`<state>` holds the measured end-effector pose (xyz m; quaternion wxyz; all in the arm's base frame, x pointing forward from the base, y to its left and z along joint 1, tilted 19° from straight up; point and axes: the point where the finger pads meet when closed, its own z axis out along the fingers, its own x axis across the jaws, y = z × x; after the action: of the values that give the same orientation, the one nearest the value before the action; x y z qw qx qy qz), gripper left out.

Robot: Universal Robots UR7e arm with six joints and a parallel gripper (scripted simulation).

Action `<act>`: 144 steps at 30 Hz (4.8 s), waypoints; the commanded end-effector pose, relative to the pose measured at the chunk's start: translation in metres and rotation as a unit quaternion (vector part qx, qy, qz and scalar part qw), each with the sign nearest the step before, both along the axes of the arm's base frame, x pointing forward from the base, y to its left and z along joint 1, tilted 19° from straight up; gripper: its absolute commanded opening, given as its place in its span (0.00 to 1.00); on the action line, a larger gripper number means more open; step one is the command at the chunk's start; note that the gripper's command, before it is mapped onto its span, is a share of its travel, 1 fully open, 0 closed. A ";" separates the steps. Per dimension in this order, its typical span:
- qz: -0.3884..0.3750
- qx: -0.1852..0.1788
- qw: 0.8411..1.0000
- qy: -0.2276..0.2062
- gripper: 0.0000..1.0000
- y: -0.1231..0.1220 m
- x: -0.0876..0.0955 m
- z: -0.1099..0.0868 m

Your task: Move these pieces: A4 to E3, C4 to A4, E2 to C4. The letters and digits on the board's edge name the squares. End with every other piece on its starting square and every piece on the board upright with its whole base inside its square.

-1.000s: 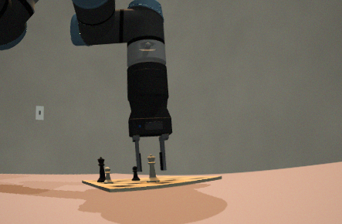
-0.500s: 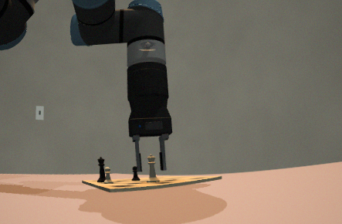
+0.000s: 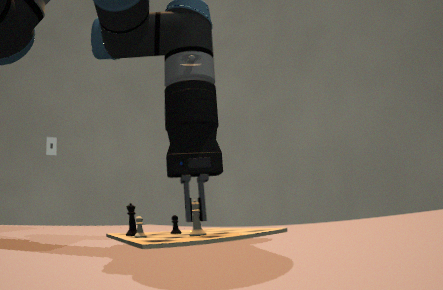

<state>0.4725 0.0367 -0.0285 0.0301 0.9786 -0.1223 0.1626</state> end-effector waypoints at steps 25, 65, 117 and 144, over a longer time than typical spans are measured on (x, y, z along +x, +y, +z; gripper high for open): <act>0.000 0.000 1.000 -0.001 0.00 -0.001 0.001 0.001; 0.000 -0.001 1.000 -0.003 0.00 0.008 -0.027 0.090; 0.176 -0.058 0.983 0.018 0.00 0.020 0.041 0.113; 0.175 -0.058 0.983 0.016 0.00 0.010 0.071 0.031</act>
<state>0.5335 0.0489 0.0117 0.0587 0.9852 0.0613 0.1487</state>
